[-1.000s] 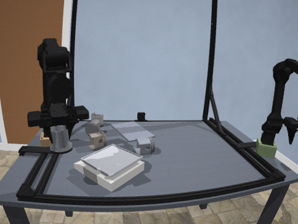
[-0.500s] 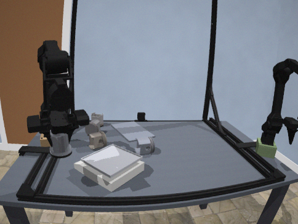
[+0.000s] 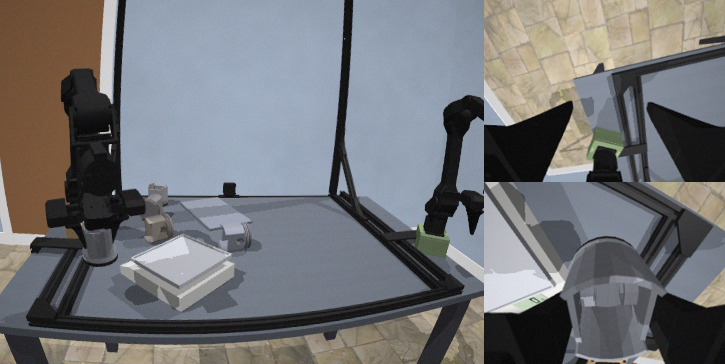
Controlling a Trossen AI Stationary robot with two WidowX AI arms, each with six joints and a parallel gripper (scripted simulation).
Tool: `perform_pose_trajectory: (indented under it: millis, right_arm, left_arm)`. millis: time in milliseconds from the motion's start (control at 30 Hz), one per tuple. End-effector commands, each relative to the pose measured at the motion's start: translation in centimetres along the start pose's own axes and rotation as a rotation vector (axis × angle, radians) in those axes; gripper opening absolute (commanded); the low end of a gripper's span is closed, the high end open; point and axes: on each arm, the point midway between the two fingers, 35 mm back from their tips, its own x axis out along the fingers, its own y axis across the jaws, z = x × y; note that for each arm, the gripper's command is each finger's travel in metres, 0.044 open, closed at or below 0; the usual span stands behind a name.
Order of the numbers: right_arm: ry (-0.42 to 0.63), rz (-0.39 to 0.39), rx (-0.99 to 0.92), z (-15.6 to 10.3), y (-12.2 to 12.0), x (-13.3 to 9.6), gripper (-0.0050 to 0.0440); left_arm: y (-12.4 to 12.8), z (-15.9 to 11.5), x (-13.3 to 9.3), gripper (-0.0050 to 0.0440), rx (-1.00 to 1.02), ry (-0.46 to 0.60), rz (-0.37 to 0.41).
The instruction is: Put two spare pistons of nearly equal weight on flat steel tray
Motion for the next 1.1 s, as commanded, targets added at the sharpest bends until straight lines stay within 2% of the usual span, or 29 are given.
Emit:
perform_pose_trajectory:
  millis: [0, 1067]
  right_arm:
    - [0.004, -0.002, -0.004, 0.0, -0.1, 0.7, 0.0158]
    - [0.004, -0.002, -0.004, 0.3, -0.1, 5.4, 0.0158]
  left_arm:
    - [0.0, 0.0, 0.0, 0.044, 0.002, 0.002, -0.002]
    - [0.0, 0.0, 0.0, 0.044, 0.002, 0.002, -0.002]
